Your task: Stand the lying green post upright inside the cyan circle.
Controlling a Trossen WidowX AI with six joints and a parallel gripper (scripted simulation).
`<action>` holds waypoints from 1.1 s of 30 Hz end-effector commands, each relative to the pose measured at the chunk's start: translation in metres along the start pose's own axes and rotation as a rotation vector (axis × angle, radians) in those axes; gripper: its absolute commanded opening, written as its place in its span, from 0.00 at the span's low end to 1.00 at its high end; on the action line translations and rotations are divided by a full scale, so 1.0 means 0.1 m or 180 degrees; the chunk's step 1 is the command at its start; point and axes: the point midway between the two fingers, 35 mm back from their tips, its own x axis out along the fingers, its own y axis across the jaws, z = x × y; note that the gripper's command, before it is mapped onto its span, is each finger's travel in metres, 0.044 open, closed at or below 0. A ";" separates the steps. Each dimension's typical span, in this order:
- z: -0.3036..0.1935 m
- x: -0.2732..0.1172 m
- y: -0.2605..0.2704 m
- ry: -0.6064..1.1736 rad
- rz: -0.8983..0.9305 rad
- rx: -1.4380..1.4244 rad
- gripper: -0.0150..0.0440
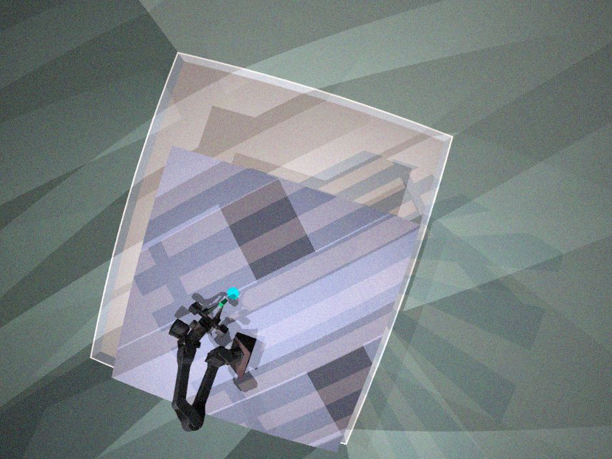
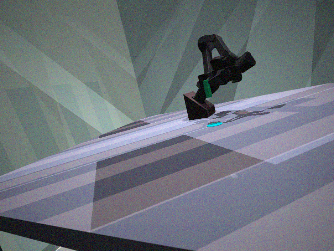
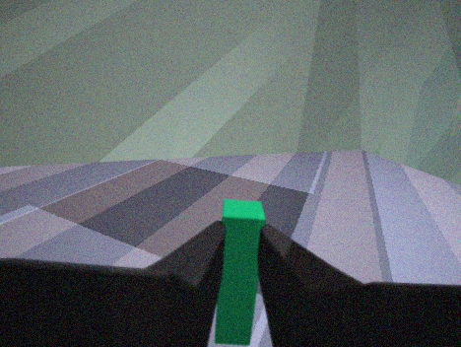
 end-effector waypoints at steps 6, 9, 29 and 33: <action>-0.05 0.02 0.00 -0.0006 -0.0014 0.0022 0.29; -0.12 0.03 0.01 0.0002 -0.0025 0.0026 0.29; -0.57 0.09 0.03 0.0018 -0.0053 0.0032 0.29; -0.65 0.09 0.03 0.0015 -0.0048 0.0029 0.29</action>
